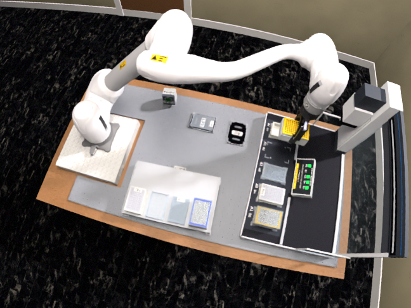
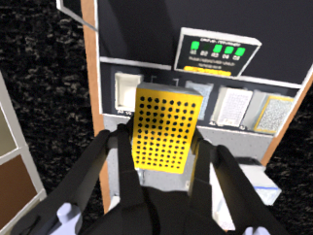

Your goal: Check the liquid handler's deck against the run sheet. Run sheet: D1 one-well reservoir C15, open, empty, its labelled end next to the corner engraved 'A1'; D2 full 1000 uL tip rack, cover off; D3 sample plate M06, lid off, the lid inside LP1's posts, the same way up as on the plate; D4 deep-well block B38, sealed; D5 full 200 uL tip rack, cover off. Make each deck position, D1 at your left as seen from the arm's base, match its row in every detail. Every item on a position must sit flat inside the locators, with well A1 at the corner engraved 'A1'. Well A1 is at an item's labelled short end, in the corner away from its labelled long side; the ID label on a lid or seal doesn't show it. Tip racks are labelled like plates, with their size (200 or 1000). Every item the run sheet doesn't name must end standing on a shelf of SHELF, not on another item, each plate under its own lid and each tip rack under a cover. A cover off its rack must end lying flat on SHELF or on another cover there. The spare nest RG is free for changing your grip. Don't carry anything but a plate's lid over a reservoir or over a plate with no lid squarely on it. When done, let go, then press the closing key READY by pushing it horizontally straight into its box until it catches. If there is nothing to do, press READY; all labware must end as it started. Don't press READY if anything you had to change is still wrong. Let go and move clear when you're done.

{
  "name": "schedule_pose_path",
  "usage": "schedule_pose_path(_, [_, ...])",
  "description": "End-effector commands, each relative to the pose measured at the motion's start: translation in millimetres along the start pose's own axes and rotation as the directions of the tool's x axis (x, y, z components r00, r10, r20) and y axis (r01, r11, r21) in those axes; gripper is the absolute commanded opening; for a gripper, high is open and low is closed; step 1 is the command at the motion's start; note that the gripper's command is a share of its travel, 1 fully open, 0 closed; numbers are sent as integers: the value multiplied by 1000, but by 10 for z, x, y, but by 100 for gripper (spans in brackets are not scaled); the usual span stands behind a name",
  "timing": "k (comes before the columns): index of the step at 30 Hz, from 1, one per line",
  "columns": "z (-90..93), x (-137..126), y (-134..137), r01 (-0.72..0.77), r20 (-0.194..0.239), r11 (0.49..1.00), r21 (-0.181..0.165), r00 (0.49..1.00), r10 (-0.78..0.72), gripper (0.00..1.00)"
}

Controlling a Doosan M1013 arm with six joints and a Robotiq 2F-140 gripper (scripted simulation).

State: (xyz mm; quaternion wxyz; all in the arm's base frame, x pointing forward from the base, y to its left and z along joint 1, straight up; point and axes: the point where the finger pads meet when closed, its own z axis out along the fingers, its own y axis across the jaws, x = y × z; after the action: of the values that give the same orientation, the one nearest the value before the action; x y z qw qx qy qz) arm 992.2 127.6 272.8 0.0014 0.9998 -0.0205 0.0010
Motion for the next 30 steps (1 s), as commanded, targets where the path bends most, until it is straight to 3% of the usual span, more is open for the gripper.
schedule_pose_path(1, [-18,-98,2,0,-2,1000,1,1000,0,10])
schedule_pose_path(30, [-15,-1347,36,0,-2,1000,1,1000,0,10])
